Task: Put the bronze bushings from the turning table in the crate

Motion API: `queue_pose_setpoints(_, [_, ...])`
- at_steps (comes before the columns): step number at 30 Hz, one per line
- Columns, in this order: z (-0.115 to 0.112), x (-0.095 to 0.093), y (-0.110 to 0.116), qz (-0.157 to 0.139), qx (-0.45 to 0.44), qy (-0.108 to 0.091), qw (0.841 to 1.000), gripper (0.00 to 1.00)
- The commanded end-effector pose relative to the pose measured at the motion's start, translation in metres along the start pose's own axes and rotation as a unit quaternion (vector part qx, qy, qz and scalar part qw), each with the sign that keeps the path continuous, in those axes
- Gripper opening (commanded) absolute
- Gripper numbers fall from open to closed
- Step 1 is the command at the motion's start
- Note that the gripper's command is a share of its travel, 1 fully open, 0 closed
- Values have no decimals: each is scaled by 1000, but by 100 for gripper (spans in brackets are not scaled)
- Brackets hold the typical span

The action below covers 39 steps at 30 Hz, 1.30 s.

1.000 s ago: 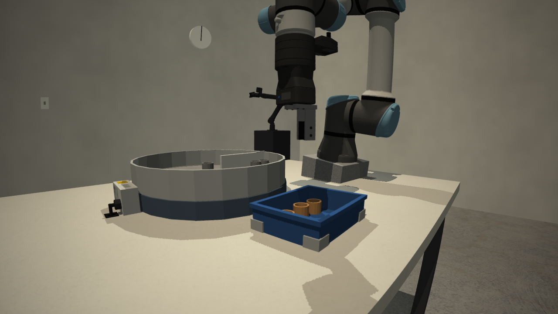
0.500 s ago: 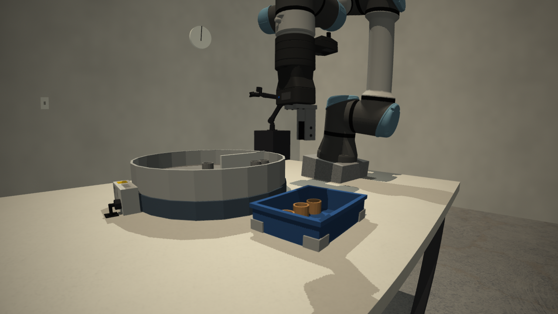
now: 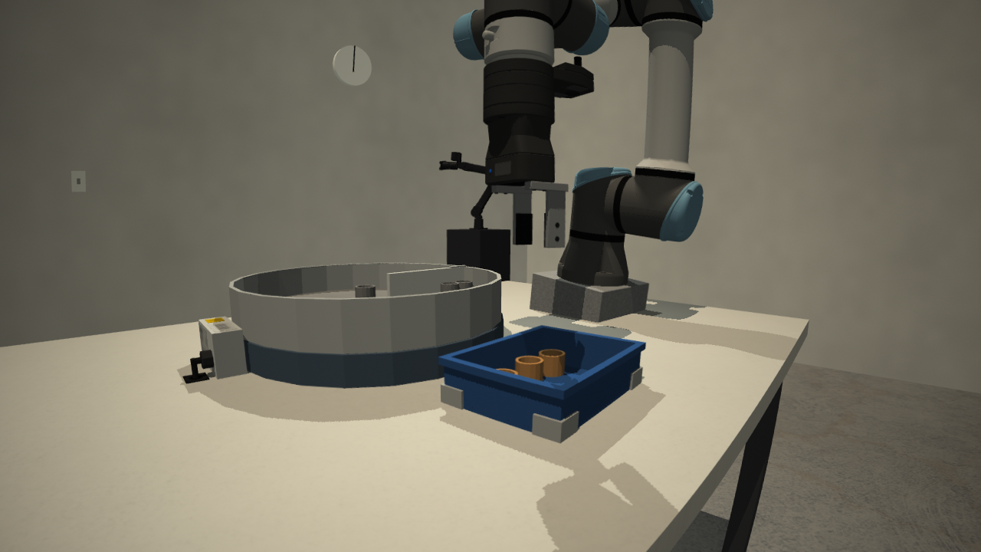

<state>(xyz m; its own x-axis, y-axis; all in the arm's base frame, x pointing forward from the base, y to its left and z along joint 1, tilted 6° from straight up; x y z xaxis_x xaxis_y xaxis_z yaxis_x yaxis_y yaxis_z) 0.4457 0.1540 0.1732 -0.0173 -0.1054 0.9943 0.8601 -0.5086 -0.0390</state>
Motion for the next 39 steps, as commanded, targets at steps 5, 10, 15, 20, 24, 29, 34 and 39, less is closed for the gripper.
queue_pose_setpoints(5, [0,1,0,-1,0,0,1000,100])
queue_pose_setpoints(10, [0,1,0,-1,0,0,1000,100])
queue_pose_setpoints(15, [0,1,0,-1,0,0,1000,100])
queue_pose_setpoints(20, [0,1,0,-1,0,0,1000,100])
queue_pose_setpoints(24, [1,3,0,-1,13,0,1000,100])
queue_pose_setpoints(29, [2,15,1,0,65,0,998,100])
queue_pose_setpoints(34, [2,15,1,0,65,0,998,100])
queue_pose_setpoints(39, [2,15,1,0,65,0,998,100])
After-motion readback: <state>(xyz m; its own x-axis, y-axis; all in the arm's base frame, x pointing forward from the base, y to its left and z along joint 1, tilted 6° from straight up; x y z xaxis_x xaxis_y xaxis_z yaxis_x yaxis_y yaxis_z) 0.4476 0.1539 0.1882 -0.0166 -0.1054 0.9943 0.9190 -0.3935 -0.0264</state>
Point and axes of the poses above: the point where the finger pads meet when closed, its own x axis back along the fingers, its own z axis across the jaws, y = z × x, the point moved 4 cm from there along x, back along the fingers, and after that the axes turned 12 degrees about -x, right-handed, at the moved point
